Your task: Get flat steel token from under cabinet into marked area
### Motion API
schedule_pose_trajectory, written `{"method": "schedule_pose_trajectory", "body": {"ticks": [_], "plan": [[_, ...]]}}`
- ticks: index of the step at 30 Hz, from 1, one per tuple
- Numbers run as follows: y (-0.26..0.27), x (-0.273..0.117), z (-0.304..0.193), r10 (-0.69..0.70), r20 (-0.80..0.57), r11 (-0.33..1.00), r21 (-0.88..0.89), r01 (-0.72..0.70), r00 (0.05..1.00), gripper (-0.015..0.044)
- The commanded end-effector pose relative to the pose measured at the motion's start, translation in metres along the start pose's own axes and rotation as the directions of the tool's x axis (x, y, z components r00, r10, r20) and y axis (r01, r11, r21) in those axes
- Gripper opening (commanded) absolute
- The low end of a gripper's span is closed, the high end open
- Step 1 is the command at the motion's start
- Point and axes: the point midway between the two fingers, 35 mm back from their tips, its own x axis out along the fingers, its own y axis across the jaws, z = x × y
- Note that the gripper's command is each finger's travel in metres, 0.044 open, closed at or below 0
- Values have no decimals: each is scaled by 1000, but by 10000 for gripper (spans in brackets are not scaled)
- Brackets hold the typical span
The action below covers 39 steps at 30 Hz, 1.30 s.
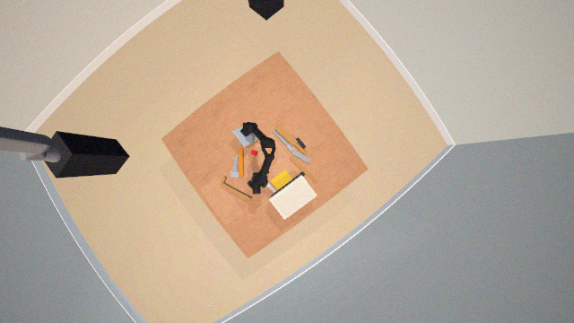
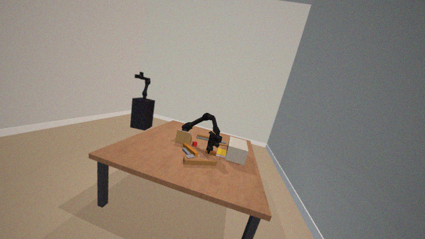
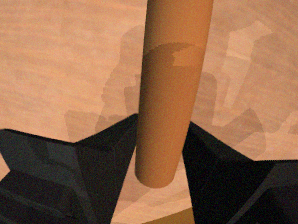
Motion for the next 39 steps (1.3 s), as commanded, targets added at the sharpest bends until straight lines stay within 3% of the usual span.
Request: {"method": "schedule_pose_trajectory", "body": {"ticks": [1,39], "plan": [[0,0,7,-1,5,1000,-3,1,1000,0],[1,-1,44,0,7,1000,-4,0,1000,0]]}}
